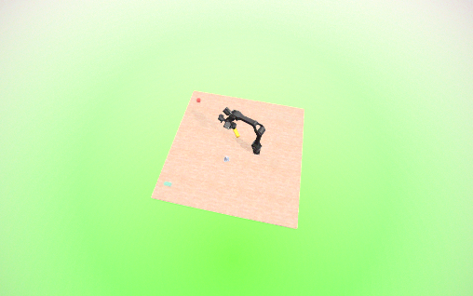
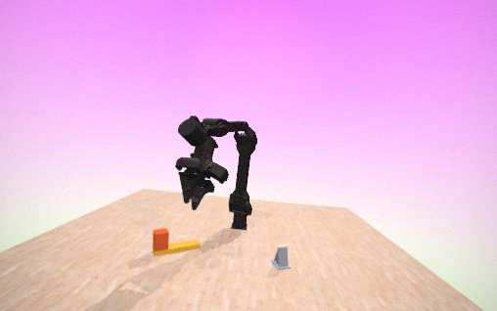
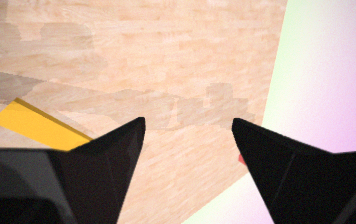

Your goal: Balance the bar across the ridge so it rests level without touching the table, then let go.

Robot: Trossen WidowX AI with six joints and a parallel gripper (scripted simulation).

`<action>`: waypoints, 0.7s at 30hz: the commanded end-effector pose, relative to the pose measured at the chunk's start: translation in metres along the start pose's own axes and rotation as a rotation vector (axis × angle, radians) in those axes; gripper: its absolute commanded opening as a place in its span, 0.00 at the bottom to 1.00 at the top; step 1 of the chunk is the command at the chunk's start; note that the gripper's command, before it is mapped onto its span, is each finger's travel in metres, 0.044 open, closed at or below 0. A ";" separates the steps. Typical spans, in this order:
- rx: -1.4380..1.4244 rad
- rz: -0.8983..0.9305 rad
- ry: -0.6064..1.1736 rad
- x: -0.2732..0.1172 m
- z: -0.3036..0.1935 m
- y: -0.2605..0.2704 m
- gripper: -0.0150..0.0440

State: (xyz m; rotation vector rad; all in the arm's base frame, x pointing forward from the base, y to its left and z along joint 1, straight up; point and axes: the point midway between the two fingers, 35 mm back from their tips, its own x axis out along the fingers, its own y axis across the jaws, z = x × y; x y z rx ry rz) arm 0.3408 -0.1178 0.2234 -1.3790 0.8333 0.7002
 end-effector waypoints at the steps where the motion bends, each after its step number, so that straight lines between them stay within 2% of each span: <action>1: -0.080 0.066 0.017 0.003 -0.011 0.011 0.79; 21: -0.501 0.411 -0.062 0.001 -0.057 0.074 0.79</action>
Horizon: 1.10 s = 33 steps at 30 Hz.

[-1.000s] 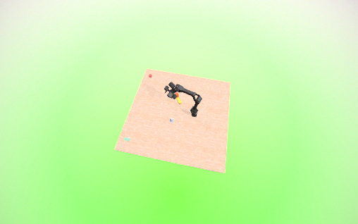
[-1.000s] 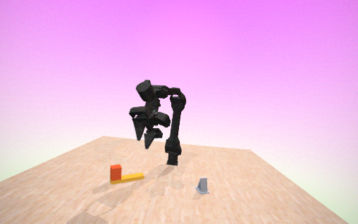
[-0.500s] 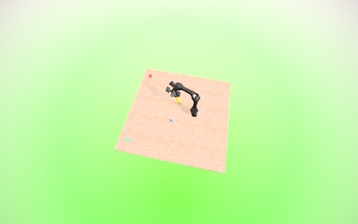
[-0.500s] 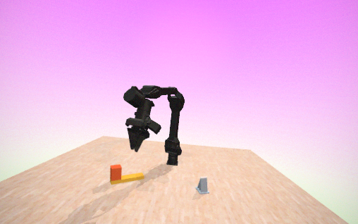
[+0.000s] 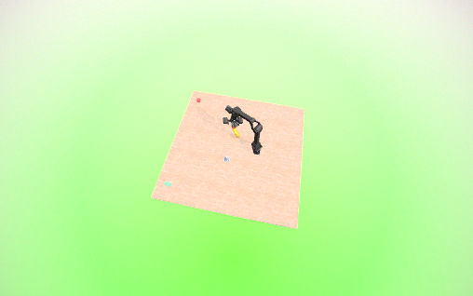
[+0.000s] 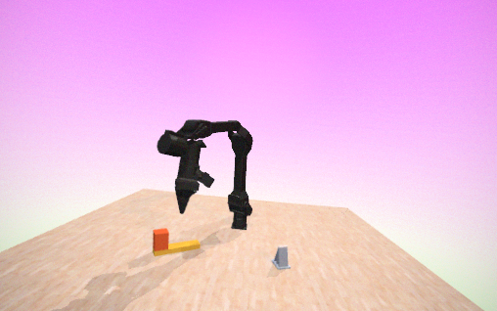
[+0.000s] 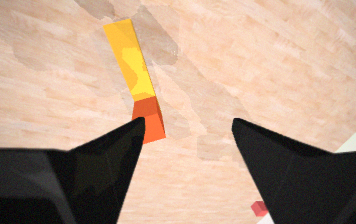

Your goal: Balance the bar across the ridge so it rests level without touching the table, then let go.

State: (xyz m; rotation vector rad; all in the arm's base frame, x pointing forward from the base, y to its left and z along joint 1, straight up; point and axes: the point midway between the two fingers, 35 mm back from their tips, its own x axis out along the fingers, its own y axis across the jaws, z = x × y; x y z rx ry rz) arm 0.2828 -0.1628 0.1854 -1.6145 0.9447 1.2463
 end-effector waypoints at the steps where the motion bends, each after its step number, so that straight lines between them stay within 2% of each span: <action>1: -0.083 0.058 -0.032 0.003 -0.003 0.014 0.79; 8: -0.235 0.144 -0.113 0.005 -0.003 0.038 0.79; 15: -0.250 0.152 -0.122 0.008 -0.004 0.041 0.79; 29: -0.250 0.151 -0.122 0.093 0.004 0.055 0.79; 33: -0.250 0.152 -0.123 0.102 0.007 0.057 0.79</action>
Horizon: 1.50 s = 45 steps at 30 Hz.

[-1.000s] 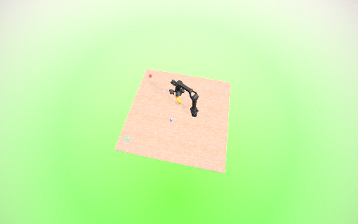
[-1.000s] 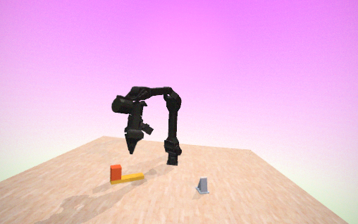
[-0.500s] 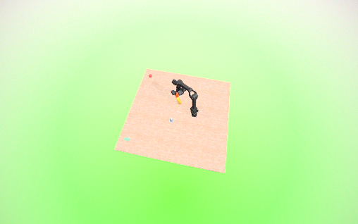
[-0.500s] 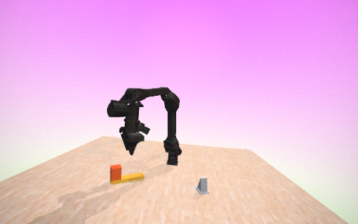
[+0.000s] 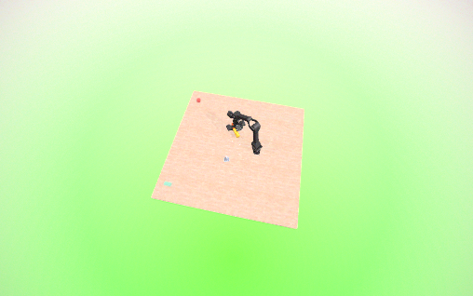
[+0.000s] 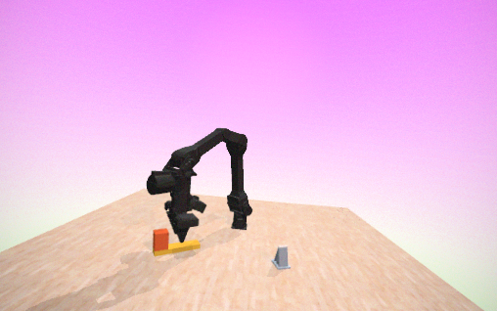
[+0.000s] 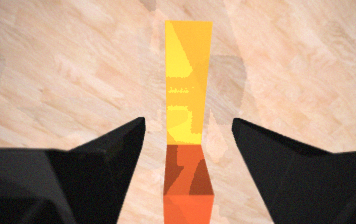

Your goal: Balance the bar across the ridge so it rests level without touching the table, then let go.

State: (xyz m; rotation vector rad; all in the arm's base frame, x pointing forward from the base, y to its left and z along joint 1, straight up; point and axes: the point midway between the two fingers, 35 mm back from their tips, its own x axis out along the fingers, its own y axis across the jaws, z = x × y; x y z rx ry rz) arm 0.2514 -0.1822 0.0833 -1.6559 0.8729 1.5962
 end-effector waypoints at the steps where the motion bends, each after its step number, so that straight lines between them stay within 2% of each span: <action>1: -0.004 0.004 0.000 0.009 0.001 0.001 0.79; 21: -0.004 0.005 0.000 0.034 0.002 0.001 0.79; 37: -0.004 0.005 0.000 0.035 0.002 0.001 0.79; 43: 0.000 0.000 0.000 0.034 0.001 0.001 0.52; 45: 0.000 0.000 0.000 0.034 0.001 0.001 0.50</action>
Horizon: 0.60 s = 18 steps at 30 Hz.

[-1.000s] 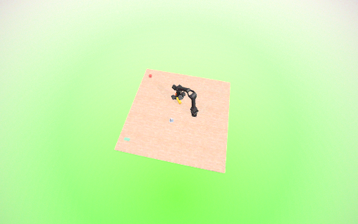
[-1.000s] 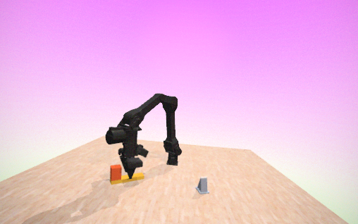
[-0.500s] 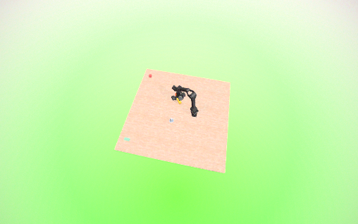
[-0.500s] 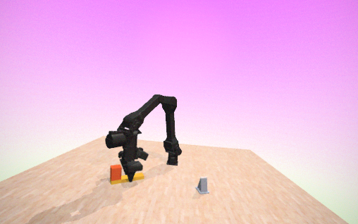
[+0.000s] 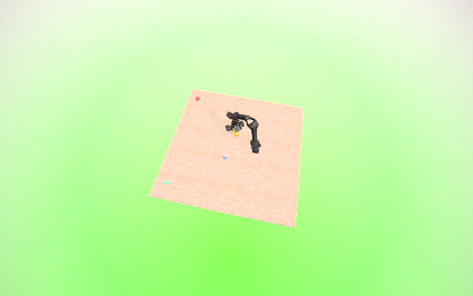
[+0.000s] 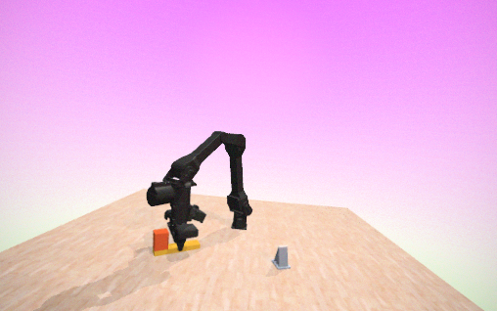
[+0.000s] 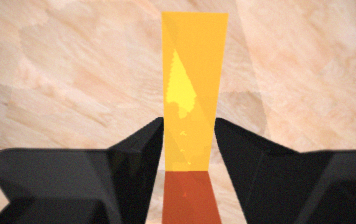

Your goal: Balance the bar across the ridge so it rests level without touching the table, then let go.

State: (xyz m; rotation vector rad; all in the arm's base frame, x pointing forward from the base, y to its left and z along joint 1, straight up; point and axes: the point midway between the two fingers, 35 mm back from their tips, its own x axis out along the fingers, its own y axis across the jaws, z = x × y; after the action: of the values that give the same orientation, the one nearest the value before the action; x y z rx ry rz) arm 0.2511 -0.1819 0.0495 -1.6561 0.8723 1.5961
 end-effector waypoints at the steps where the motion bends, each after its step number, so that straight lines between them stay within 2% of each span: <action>1: 0.000 0.000 0.000 0.000 0.000 0.000 0.49; 6: 0.000 0.000 0.000 0.000 0.000 0.000 0.43; 10: 0.000 0.001 0.000 -0.006 -0.001 0.000 0.25; 18: -0.001 0.001 0.001 -0.026 -0.004 -0.001 0.25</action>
State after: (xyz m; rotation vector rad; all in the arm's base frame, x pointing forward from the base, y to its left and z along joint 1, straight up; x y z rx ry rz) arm 0.2517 -0.1825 0.0664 -1.6464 0.8719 1.6055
